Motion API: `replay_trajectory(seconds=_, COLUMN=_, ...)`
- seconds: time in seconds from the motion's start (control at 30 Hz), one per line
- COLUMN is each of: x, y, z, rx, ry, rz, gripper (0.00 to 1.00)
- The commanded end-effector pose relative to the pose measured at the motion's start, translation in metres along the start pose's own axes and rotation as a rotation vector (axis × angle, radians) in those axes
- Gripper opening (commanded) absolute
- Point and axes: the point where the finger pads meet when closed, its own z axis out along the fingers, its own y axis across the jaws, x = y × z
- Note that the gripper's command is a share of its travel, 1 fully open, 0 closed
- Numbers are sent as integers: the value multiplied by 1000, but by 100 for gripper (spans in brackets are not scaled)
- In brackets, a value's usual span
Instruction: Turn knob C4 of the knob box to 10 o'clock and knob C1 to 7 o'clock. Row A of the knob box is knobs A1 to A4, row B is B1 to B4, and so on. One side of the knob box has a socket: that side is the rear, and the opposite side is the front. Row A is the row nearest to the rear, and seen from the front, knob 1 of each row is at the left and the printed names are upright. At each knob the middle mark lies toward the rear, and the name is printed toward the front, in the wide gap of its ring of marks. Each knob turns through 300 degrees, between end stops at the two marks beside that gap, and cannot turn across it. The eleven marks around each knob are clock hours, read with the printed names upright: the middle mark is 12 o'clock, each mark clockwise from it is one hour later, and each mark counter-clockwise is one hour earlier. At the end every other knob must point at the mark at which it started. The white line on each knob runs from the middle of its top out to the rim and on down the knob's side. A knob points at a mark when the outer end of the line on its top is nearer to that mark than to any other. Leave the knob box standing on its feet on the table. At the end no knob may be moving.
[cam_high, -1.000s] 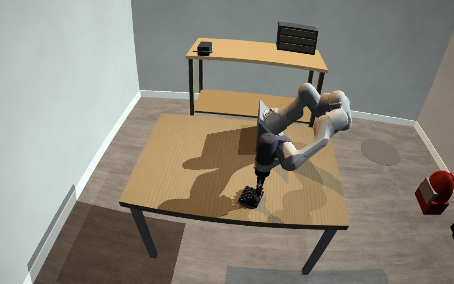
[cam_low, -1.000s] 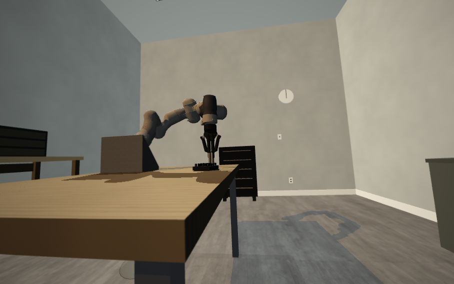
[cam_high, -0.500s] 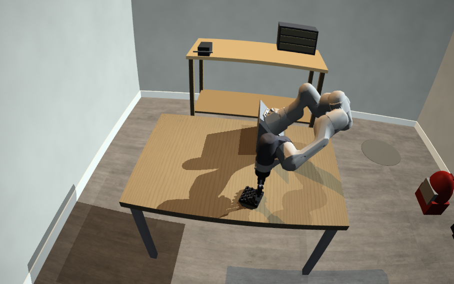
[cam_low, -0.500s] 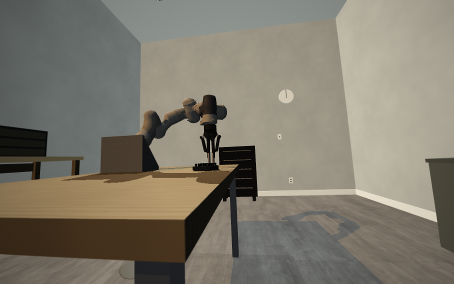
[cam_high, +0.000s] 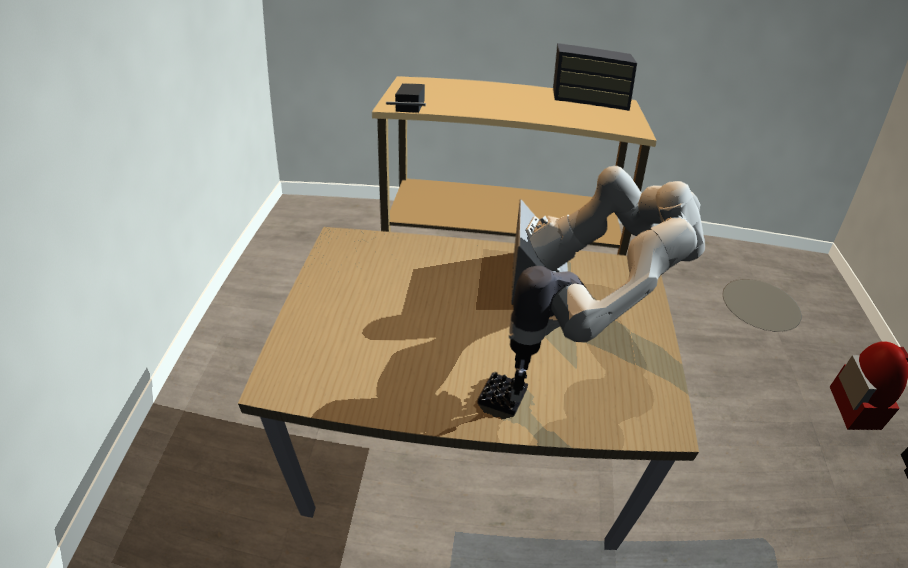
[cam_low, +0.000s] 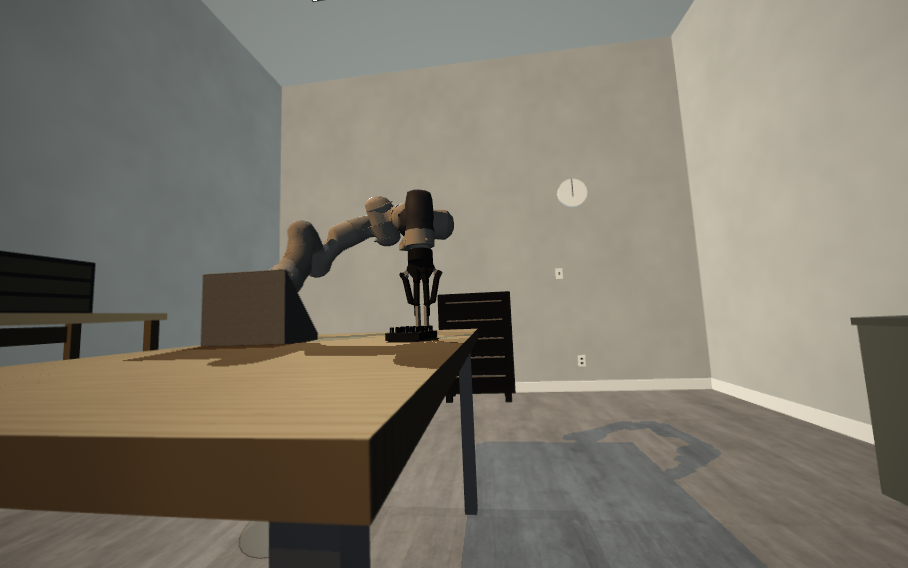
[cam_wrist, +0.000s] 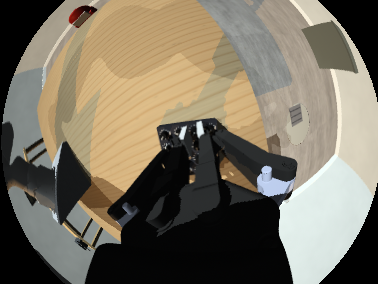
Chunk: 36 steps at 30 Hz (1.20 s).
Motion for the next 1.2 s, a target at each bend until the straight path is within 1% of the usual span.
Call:
replay_trajectory(seconds=0.0, x=0, y=-1, z=1, rx=0, ry=-1, rz=-7, gripper=12)
replay_trajectory(seconds=0.3, x=0, y=-1, z=-3, rx=0, ry=-1, rz=-7, gripper=12)
replay_trajectory(seconds=0.53, x=0, y=-1, z=-20, rx=0, ry=-1, rz=-7, gripper=12)
replay_trajectory(seconds=0.6, x=0, y=-1, z=-20, rx=0, ry=-1, rz=-7, gripper=12)
replay_trajectory(seconds=0.83, x=0, y=-1, z=-35, rx=0, ry=-1, rz=-7, gripper=12)
replay_trajectory(seconds=1.17, x=0, y=-1, z=-37, rx=0, ry=-1, rz=-7, gripper=12)
